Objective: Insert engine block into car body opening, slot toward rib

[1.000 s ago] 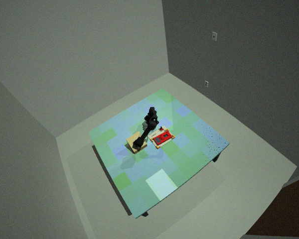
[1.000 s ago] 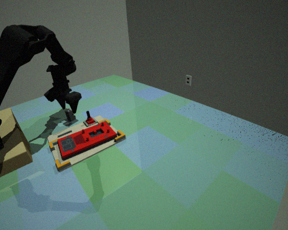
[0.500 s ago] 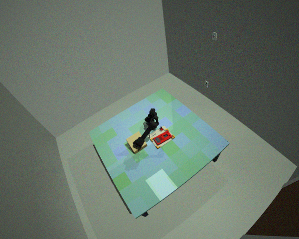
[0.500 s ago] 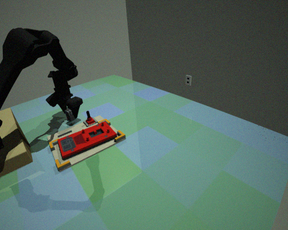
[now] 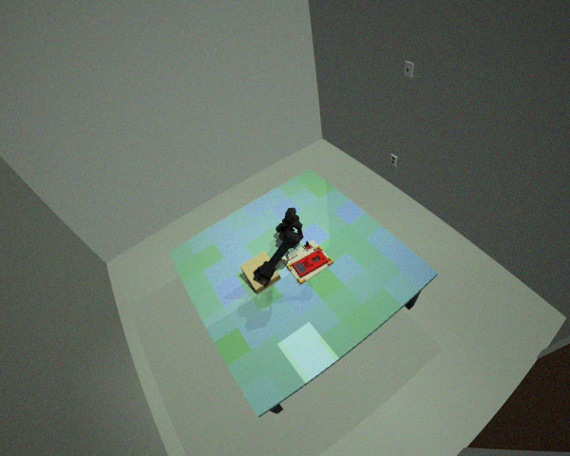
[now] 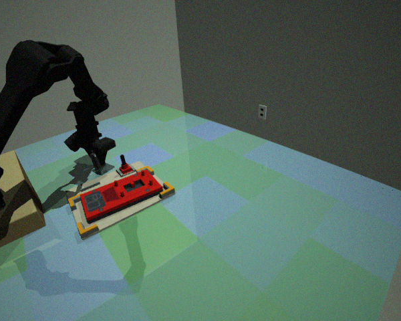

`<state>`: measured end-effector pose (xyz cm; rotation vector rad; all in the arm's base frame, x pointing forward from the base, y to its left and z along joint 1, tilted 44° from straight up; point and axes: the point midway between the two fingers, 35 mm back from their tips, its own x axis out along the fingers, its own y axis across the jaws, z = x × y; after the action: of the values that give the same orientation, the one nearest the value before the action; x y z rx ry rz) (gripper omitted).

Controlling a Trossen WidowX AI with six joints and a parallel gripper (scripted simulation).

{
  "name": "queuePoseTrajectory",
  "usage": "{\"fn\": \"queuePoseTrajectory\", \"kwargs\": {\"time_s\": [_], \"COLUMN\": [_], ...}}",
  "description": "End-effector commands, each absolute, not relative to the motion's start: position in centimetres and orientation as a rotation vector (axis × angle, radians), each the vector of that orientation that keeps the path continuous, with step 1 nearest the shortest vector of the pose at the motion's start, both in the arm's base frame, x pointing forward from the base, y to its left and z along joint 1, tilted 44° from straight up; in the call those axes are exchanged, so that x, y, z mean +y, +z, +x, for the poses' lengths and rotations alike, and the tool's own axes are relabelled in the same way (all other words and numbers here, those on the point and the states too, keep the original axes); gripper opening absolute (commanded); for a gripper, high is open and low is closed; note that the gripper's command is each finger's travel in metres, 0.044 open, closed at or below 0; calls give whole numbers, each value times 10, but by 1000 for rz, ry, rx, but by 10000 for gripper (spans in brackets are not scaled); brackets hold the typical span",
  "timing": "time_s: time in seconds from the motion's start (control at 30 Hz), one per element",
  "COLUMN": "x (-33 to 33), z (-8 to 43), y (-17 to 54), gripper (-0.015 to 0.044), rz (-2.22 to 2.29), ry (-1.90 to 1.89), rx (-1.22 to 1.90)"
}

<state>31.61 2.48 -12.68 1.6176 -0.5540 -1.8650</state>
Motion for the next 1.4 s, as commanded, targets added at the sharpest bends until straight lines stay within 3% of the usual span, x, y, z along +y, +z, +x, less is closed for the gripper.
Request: {"fn": "queuePoseTrajectory", "kwargs": {"time_s": [0.0,0.23,0.4,1.37], "x": [25,25,30,95], "z": [317,317,319,333], "y": [-127,-127,-122,-63], "gripper": [171,124,0,0], "rz": [1616,1616,1617,1622], "ry": [-1860,-1860,-1860,-1863], "rx": [-551,-551,-549,-542]}}
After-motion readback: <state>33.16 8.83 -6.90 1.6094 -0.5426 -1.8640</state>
